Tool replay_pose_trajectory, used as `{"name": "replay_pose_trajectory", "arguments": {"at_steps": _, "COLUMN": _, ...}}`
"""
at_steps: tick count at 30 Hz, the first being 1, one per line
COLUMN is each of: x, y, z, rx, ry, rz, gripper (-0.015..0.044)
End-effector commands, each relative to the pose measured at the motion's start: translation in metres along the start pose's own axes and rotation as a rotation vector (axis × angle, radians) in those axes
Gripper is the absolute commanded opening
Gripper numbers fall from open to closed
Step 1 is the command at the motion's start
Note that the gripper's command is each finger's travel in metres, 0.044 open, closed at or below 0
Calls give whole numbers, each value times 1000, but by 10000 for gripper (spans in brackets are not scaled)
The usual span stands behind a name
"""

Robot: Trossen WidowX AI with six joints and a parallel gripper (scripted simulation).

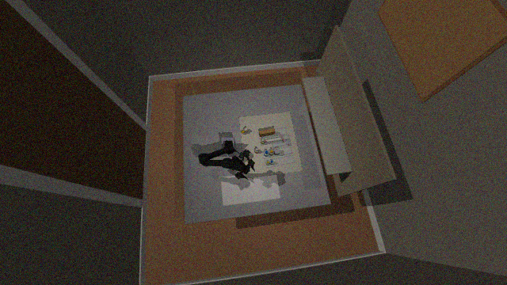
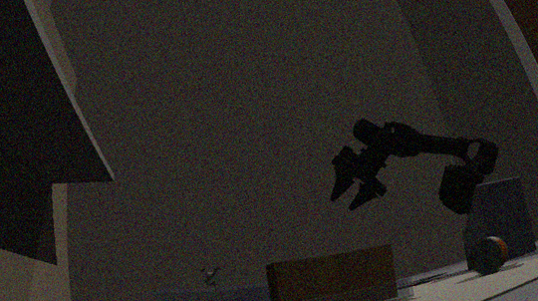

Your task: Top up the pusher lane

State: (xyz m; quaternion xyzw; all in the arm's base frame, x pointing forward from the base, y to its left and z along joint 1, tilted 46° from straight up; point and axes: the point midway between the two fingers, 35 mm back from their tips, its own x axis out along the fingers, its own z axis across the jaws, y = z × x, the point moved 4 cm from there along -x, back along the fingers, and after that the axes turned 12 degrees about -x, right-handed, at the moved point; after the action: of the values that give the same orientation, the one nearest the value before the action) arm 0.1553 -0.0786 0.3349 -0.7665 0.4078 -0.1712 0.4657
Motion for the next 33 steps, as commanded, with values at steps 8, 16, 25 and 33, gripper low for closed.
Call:
{"name": "replay_pose_trajectory", "arguments": {"at_steps": 8, "x": 25, "y": 10, "z": 82, "rx": -235, "ry": -192, "rz": 181, "gripper": 440}}
{"name": "replay_pose_trajectory", "arguments": {"at_steps": 16, "x": 32, "y": 51, "z": 172, "rx": -536, "ry": -357, "rz": 442, "gripper": 440}}
{"name": "replay_pose_trajectory", "arguments": {"at_steps": 25, "x": 16, "y": 121, "z": 240, "rx": -894, "ry": -406, "rz": 762, "gripper": 440}}
{"name": "replay_pose_trajectory", "arguments": {"at_steps": 33, "x": 11, "y": 134, "z": 250, "rx": -956, "ry": -397, "rz": 815, "gripper": 440}}
